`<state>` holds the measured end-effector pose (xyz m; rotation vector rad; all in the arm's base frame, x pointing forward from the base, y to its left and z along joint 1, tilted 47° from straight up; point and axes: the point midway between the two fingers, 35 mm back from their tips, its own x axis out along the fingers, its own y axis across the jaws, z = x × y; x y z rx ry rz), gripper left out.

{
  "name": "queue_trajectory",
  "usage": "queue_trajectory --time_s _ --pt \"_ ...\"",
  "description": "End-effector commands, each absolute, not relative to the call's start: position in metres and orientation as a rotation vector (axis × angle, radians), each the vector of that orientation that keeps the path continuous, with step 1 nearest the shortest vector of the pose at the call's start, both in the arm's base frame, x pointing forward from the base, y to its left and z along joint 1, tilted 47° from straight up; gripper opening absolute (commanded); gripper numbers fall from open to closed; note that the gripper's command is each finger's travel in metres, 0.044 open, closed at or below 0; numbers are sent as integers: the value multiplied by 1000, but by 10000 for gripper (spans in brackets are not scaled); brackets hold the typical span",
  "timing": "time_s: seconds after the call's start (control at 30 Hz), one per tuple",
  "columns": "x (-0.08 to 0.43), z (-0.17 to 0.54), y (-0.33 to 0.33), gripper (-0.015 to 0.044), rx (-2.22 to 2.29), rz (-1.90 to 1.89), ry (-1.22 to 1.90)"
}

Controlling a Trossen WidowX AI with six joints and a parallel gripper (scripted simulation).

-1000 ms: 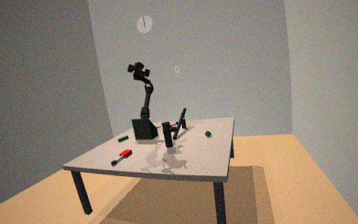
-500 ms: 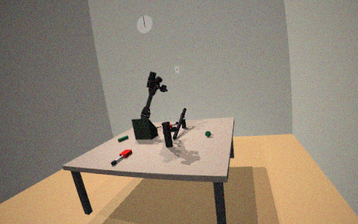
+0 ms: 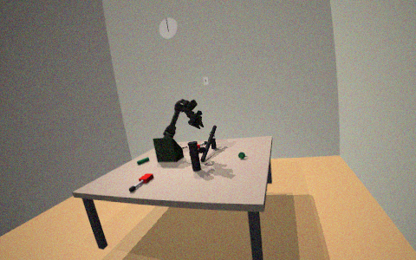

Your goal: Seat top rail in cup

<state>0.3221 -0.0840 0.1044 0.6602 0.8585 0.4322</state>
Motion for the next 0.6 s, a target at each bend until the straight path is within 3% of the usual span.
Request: queue_trajectory --time_s 0.0,0.3,0.57 --pt "313 104 -57 440 678 507 896" --pt "318 96 -64 440 588 527 880" --pt "350 21 -118 440 -120 690 770"
